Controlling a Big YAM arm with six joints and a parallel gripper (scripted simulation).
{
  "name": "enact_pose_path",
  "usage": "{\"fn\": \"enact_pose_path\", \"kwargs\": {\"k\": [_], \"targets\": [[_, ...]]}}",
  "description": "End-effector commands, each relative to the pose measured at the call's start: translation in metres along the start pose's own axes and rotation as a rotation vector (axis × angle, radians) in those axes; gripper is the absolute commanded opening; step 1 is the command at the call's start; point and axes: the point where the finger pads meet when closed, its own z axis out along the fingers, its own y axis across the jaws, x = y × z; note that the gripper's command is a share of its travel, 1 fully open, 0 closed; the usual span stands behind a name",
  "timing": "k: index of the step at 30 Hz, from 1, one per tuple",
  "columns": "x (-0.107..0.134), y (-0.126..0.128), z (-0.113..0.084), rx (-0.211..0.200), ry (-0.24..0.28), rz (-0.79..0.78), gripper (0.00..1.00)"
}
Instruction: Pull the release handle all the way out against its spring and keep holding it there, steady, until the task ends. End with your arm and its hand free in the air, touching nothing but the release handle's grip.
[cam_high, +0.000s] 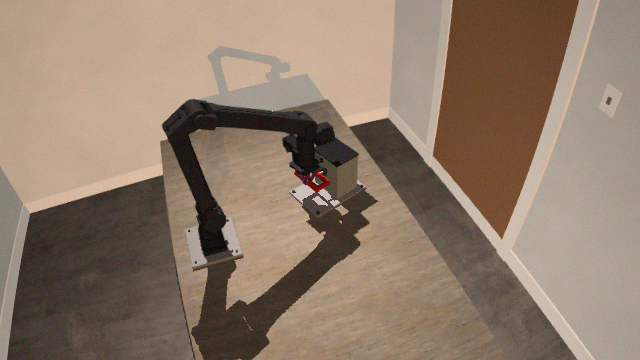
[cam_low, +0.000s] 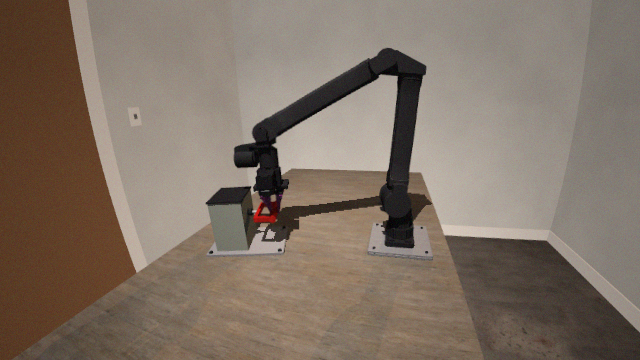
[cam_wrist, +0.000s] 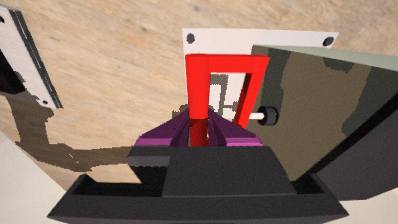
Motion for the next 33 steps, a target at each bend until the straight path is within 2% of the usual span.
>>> {"fn": "enact_pose_path", "kwargs": {"k": [1, 16, 33], "targets": [[0.000, -0.026, -0.022, 0.074, 0.005, -0.013, 0.00], [0.000, -0.023, -0.022, 0.074, 0.005, -0.013, 0.00], [0.001, 0.008, -0.022, 0.074, 0.006, -0.013, 0.00]]}}
